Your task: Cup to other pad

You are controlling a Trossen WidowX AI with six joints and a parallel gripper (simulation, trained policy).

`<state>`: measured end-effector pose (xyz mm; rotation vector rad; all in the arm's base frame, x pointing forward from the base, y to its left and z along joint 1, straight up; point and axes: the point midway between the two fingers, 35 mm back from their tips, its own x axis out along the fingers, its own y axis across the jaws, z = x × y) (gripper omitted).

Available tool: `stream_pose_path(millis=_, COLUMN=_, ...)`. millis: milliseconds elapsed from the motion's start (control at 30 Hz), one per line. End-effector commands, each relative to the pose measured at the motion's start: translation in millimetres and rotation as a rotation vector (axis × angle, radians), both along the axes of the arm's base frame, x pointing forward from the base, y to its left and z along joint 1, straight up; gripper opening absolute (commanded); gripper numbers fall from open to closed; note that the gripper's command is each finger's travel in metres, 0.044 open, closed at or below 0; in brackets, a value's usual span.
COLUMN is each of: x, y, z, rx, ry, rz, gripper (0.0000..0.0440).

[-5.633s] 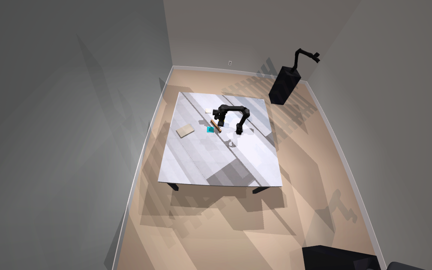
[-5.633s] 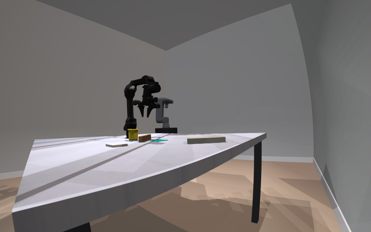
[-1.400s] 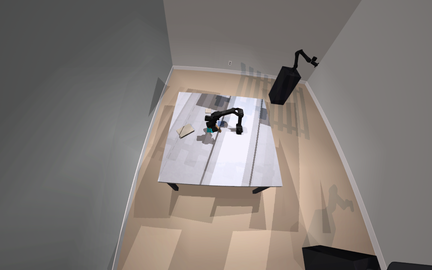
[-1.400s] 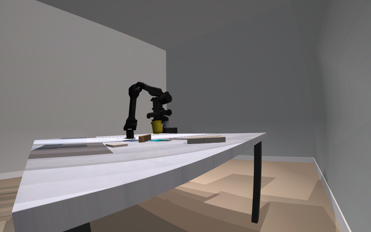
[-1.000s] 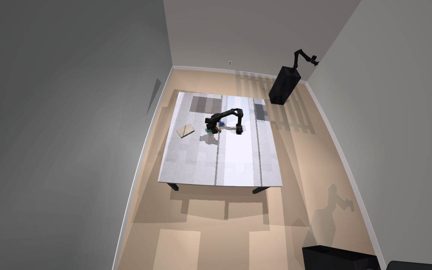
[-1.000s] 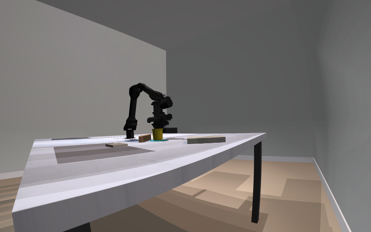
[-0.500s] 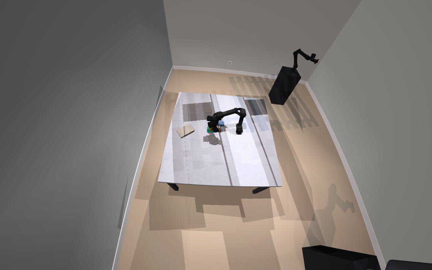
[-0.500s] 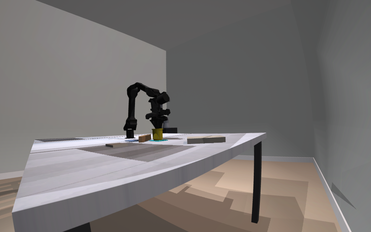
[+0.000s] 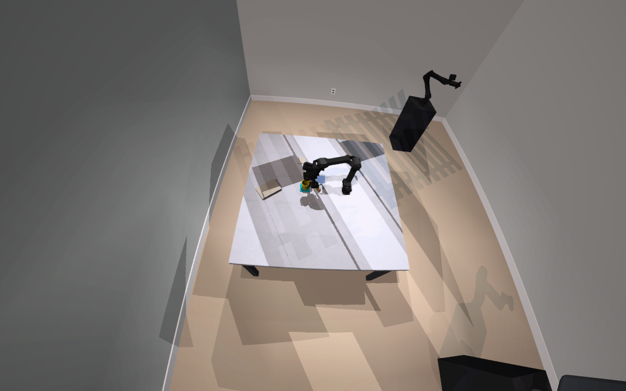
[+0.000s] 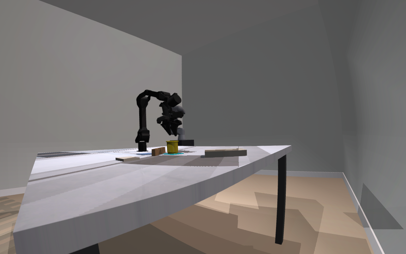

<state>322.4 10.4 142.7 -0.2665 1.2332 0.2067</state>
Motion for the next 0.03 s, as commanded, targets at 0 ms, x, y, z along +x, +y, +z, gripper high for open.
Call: stream_pose_path(millis=0, x=-0.4, y=-2.7, z=9.3, rx=0.011, ry=-0.016, rz=-0.018, gripper=0.0352)
